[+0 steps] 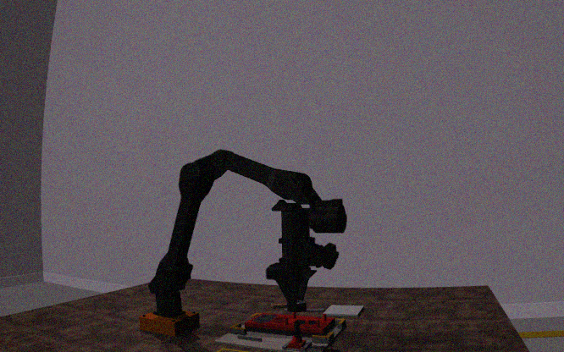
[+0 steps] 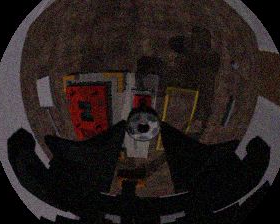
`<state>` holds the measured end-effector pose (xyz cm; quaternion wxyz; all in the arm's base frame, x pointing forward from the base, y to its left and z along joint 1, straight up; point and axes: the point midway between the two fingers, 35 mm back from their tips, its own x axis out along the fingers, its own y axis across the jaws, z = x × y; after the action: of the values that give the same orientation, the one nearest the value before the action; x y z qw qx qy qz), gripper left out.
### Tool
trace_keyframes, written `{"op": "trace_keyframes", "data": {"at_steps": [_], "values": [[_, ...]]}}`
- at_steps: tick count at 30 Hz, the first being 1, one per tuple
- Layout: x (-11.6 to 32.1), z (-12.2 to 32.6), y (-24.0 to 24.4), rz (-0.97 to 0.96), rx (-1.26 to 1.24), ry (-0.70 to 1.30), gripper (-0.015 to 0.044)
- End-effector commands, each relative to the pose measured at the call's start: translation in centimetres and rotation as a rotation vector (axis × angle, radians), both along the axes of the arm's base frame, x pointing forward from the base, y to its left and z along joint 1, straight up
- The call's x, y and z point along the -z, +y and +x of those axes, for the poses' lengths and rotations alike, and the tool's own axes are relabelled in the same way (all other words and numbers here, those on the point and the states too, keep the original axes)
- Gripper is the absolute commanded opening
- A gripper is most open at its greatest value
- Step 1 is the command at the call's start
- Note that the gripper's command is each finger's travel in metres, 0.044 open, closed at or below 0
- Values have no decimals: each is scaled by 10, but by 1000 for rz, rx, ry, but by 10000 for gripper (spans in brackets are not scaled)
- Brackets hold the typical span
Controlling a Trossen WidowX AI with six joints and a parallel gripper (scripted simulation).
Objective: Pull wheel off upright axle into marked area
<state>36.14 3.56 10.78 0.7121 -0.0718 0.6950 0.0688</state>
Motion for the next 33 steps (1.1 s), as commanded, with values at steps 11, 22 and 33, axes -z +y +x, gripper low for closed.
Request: {"op": "trace_keyframes", "data": {"at_steps": [11,22,33], "values": [[-6,-10,-33,-8,-13,-2,0],[-8,-25,-78,-9,-6,-1,0],[-9,-39,-105,-9,-2,-1,0]]}}
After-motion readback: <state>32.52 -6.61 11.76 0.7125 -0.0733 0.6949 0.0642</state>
